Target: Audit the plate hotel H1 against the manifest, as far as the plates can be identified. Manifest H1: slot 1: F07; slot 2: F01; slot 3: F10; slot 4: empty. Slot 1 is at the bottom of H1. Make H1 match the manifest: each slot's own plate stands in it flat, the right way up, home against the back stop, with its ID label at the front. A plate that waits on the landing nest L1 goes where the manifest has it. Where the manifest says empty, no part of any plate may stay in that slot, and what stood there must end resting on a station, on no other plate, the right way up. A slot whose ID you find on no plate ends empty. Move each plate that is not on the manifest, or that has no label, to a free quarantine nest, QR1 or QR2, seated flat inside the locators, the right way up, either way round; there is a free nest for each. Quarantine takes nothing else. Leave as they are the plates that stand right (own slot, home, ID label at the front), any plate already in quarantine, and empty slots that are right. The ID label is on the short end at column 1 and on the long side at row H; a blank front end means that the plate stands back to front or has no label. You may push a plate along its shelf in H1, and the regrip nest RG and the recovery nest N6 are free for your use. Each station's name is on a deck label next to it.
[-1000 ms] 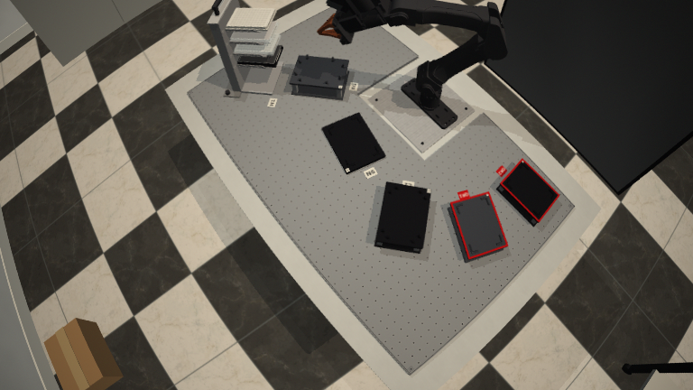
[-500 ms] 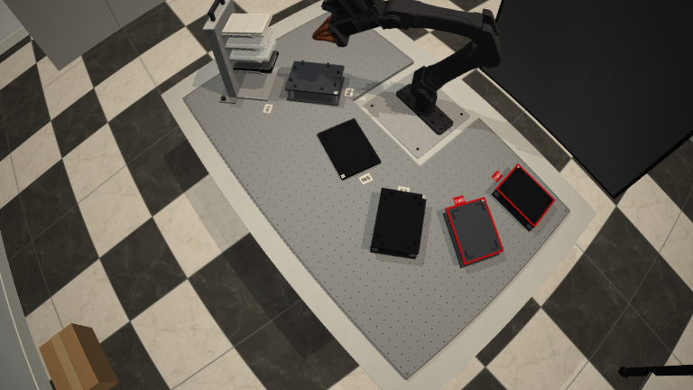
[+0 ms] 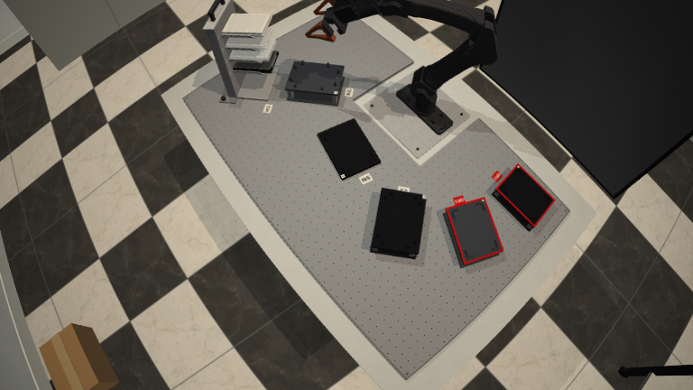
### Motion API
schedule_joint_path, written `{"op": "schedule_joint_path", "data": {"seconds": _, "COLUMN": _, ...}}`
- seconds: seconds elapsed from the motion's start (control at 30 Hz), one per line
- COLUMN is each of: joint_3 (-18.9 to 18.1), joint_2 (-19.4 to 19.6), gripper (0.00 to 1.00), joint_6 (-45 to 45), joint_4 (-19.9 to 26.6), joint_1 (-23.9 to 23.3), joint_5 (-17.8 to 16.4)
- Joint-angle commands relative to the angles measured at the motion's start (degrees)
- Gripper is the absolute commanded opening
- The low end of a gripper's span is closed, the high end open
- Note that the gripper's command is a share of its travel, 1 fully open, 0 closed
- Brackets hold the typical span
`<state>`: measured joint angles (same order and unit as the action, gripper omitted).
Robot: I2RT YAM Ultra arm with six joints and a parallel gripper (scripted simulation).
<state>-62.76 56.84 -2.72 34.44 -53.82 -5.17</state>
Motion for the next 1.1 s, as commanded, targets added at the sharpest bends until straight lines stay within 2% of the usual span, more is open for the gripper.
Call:
{"op": "schedule_joint_path", "data": {"seconds": 0.0, "joint_3": -3.14, "joint_2": -0.01, "gripper": 1.0, "joint_6": -0.4, "joint_4": 2.61, "joint_1": -0.16, "joint_5": -0.27}}
{"op": "schedule_joint_path", "data": {"seconds": 0.3, "joint_3": -11.2, "joint_2": 3.24, "gripper": 1.0, "joint_6": -0.41, "joint_4": 8.21, "joint_1": -0.28, "joint_5": -0.31}}
{"op": "schedule_joint_path", "data": {"seconds": 0.37, "joint_3": -11.35, "joint_2": 1.85, "gripper": 1.0, "joint_6": -0.41, "joint_4": 8.35, "joint_1": -0.25, "joint_5": -0.29}}
{"op": "schedule_joint_path", "data": {"seconds": 0.53, "joint_3": -11.47, "joint_2": 1.96, "gripper": 1.0, "joint_6": -0.41, "joint_4": 8.45, "joint_1": -0.27, "joint_5": -0.29}}
{"op": "schedule_joint_path", "data": {"seconds": 0.57, "joint_3": -10.34, "joint_2": 2.44, "gripper": 1.0, "joint_6": -0.16, "joint_4": 7.78, "joint_1": -0.07, "joint_5": -0.12}}
{"op": "schedule_joint_path", "data": {"seconds": 0.6, "joint_3": -11.49, "joint_2": 1.97, "gripper": 1.0, "joint_6": -0.41, "joint_4": 8.48, "joint_1": -0.27, "joint_5": -0.29}}
{"op": "schedule_joint_path", "data": {"seconds": 1.07, "joint_3": -11.47, "joint_2": 1.88, "gripper": 1.0, "joint_6": -0.4, "joint_4": 7.71, "joint_1": -0.21, "joint_5": -0.25}}
